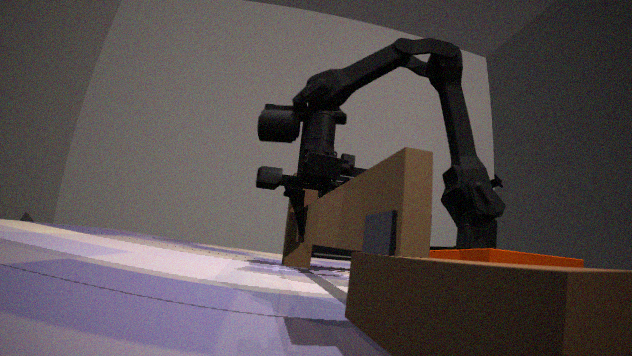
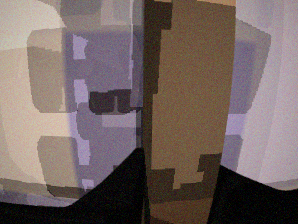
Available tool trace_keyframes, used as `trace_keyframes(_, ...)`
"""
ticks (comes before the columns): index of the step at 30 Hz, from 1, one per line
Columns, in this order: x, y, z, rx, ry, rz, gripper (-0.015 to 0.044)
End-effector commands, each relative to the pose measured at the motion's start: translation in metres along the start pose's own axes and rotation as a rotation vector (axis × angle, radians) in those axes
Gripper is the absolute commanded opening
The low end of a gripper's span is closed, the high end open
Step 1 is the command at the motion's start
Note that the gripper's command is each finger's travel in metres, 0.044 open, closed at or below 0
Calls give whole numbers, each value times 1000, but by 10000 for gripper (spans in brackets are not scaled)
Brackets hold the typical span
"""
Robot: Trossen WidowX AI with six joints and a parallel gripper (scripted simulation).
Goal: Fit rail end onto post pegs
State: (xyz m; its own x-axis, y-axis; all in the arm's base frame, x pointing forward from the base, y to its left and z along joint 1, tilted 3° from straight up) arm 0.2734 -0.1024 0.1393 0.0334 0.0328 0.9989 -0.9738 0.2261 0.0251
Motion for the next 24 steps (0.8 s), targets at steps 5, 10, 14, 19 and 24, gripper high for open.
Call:
trace_keyframes(5, 2, -2, 3, 3, 3, 8, 0)
trace_keyframes(10, 1, -2, 4, 3, 3, 8, 0)
trace_keyframes(14, 1, -2, 5, 3, 3, 8, 0)
trace_keyframes(19, 1, -2, 5, 3, 3, 8, 0)
trace_keyframes(24, 2, -2, 5, 3, 3, 8, 0)
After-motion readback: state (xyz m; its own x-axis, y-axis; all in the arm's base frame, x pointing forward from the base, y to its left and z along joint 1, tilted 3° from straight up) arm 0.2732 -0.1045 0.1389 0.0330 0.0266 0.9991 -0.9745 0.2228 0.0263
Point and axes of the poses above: the point midway between the two fingers, 35 mm back from their tips, its own x axis back along the fingers, its own y axis across the jaws, z = x × y, the point moved 10 cm from there along x, back along the fingers, and after that the axes turned 7 degrees about -x, right-handed, at the moved point
